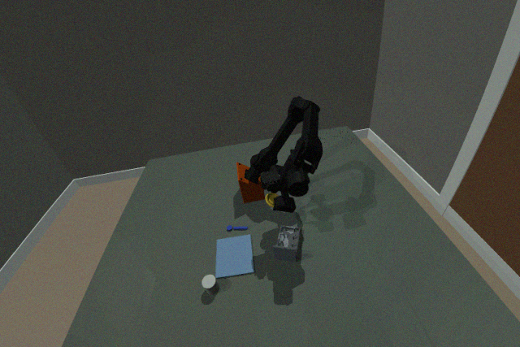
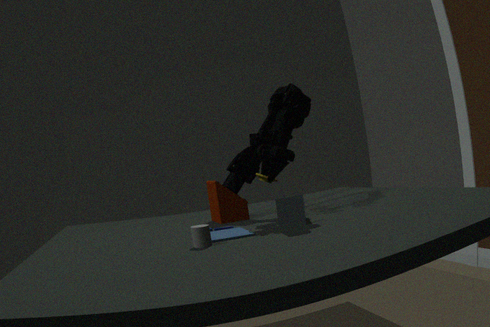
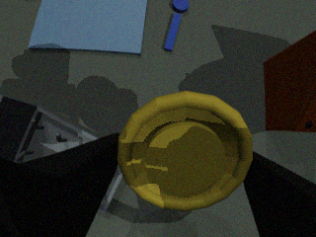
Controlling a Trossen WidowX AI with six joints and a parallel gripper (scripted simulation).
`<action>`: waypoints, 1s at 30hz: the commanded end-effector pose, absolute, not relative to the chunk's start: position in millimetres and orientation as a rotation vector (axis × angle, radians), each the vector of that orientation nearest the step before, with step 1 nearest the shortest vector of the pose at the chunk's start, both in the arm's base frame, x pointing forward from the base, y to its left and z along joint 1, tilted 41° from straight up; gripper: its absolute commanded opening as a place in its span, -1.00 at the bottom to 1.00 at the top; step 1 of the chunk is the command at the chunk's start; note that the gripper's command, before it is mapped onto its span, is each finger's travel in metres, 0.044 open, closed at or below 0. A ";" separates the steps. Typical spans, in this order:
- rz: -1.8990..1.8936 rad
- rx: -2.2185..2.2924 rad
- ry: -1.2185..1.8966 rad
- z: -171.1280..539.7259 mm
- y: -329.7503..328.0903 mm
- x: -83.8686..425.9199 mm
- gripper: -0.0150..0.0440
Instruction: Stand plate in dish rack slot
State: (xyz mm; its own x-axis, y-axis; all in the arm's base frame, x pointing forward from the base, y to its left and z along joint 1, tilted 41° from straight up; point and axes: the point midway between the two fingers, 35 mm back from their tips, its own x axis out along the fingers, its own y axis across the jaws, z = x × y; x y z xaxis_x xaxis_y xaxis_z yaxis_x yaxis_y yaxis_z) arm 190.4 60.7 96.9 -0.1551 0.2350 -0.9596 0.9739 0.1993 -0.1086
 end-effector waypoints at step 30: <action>-0.730 0.691 1.018 48.1 81.7 212.5 -0.49</action>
State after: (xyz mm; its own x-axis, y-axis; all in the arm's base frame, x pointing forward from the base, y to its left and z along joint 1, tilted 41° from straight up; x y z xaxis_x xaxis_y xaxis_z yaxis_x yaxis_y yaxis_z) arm 210.2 78.8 48.5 0.2737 -0.1883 -0.9432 0.8253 0.5496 0.1297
